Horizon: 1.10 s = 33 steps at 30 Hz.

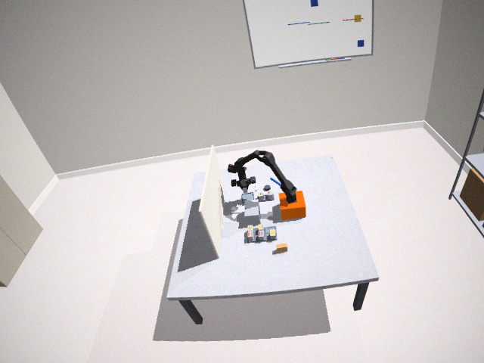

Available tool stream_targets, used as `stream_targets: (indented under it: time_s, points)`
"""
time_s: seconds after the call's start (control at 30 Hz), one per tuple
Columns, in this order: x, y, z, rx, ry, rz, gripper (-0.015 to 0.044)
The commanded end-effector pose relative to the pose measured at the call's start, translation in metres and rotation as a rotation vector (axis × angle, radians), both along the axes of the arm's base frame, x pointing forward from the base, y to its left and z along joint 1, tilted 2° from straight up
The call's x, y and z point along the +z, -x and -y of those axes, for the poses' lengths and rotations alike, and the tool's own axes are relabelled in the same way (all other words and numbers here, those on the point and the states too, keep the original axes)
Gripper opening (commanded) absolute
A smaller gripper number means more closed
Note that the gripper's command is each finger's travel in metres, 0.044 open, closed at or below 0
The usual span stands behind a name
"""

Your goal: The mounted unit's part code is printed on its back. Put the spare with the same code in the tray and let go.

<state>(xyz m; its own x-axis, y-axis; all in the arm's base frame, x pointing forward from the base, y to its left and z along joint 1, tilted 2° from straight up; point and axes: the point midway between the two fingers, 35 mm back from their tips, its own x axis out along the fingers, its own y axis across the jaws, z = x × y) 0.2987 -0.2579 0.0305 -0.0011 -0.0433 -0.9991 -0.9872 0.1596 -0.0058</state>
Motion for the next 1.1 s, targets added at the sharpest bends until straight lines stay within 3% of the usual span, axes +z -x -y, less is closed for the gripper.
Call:
stream_targets:
  time_s: [0.0,1.07]
  points:
    - [-0.006,0.001,0.000,0.003,0.000,-0.006,0.0000]
    - [-0.043,0.004,0.000,0.003,0.000,-0.006,0.0000]
